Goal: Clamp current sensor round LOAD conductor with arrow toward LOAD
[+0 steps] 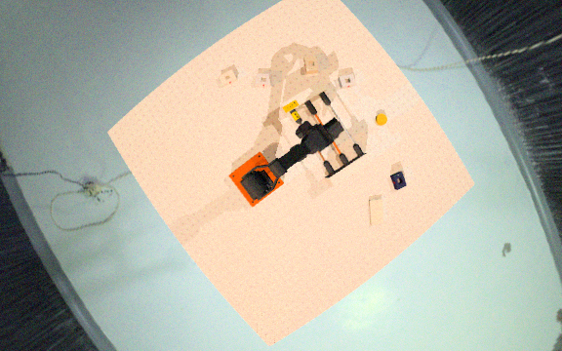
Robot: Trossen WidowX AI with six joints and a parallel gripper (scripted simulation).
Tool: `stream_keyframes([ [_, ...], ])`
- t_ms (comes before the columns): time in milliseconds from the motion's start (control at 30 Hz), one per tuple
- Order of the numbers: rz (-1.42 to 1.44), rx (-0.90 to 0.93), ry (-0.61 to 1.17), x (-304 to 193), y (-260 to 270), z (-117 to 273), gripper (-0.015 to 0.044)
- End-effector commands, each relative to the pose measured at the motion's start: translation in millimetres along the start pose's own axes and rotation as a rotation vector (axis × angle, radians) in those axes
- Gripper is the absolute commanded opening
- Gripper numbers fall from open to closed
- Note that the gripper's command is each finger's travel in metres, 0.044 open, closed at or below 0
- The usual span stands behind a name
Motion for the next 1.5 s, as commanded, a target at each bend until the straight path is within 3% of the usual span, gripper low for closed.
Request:
stream_keyframes([
  [0,0.0,0.002,0.0,0,-1,2,0.044],
  [333,-0.005,0.084,-0.001,2,-19,102,0.044],
  [1467,-0.006,0.086,-0.001,2,-19,104,0.044],
])
Point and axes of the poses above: the point midway between the two fingers, 35 mm back from their tips, its own z axis back along the fingers, its own y axis across the jaws, x = y × z, the point moved 10 cm from there along z, back along the fingers, and after that the axes turned 4 degrees about z, right-handed, at the moved point
